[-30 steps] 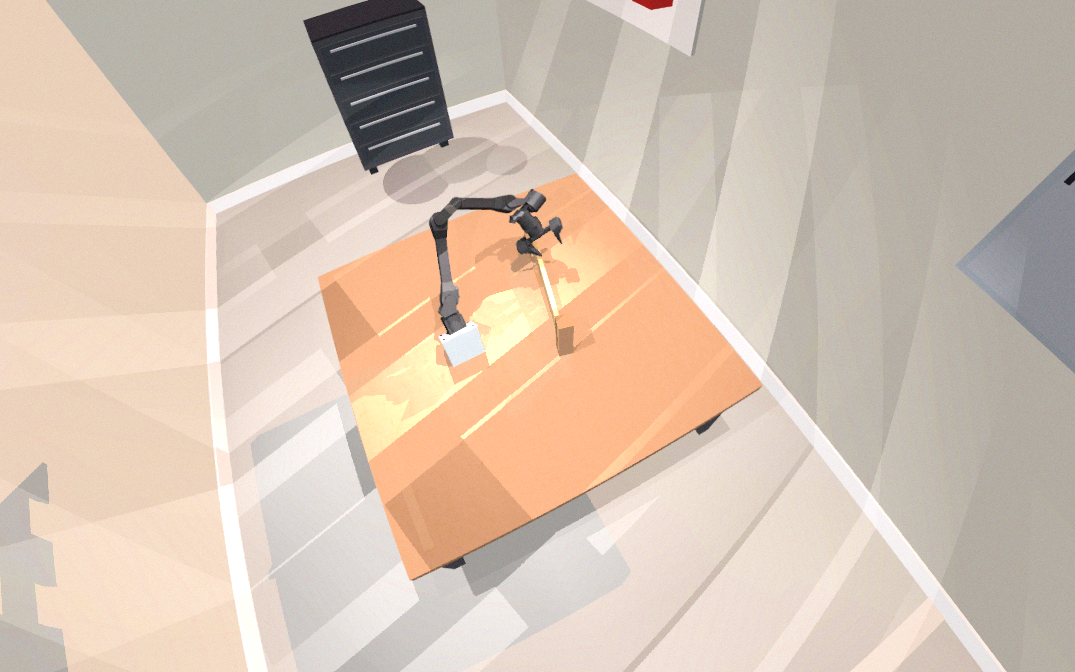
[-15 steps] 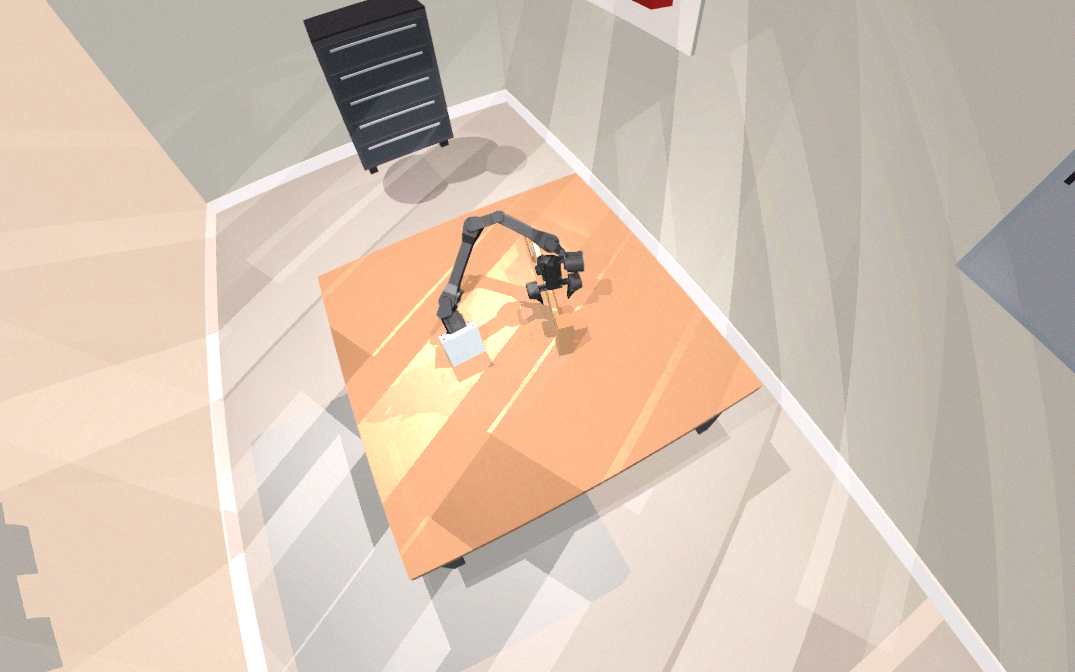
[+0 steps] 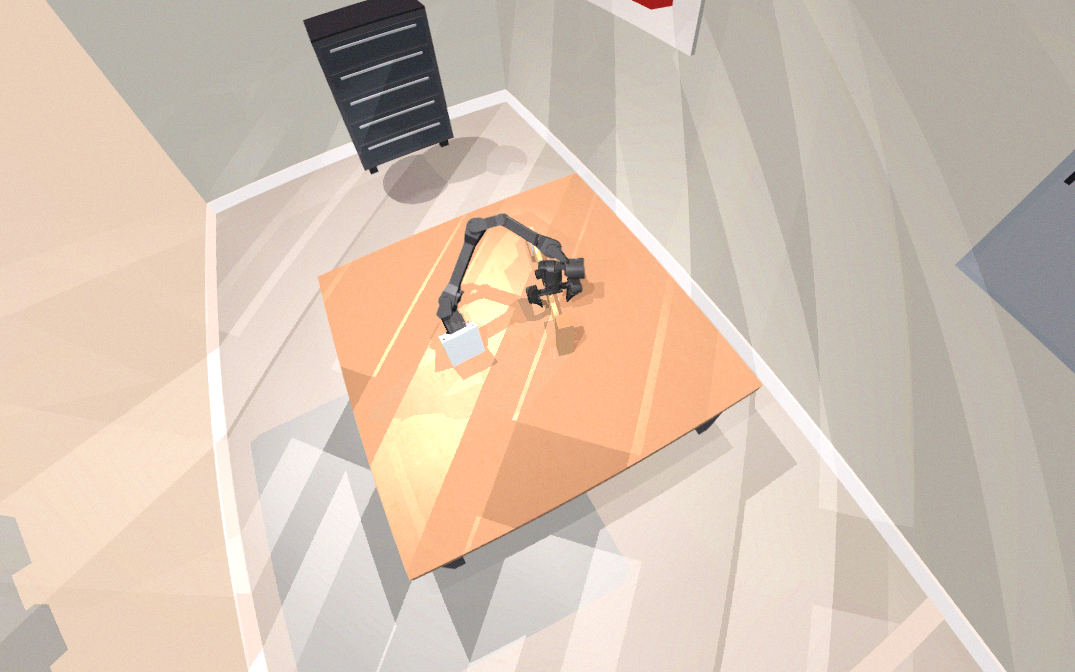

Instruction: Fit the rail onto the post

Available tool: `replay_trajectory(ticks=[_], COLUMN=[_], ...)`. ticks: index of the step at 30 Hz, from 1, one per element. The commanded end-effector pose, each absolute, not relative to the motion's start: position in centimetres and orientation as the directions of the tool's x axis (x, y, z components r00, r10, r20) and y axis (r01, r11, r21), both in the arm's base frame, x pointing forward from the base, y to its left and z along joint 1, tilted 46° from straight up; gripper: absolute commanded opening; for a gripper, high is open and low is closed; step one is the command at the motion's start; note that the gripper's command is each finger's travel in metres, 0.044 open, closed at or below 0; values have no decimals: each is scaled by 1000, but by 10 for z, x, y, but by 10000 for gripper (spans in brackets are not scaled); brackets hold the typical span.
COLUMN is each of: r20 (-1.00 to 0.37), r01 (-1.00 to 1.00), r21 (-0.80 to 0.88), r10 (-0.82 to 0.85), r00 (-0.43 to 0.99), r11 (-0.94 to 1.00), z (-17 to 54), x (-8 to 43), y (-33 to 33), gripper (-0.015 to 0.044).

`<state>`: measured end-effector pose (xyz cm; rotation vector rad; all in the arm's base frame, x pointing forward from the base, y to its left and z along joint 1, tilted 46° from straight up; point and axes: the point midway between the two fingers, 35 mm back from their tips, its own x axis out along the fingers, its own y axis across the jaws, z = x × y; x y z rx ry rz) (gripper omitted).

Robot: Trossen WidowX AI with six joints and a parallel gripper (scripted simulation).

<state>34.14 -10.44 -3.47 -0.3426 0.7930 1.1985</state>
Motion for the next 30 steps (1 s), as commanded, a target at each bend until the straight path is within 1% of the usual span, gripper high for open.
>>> replay_trajectory(ticks=[1, 30], r20=[-701, -699], r01=[-918, -919], r21=[173, 174], r10=[700, 702], r00=[139, 139], r11=[355, 355], z=[-41, -74], x=[341, 347], y=[-99, -65], gripper=[440, 440])
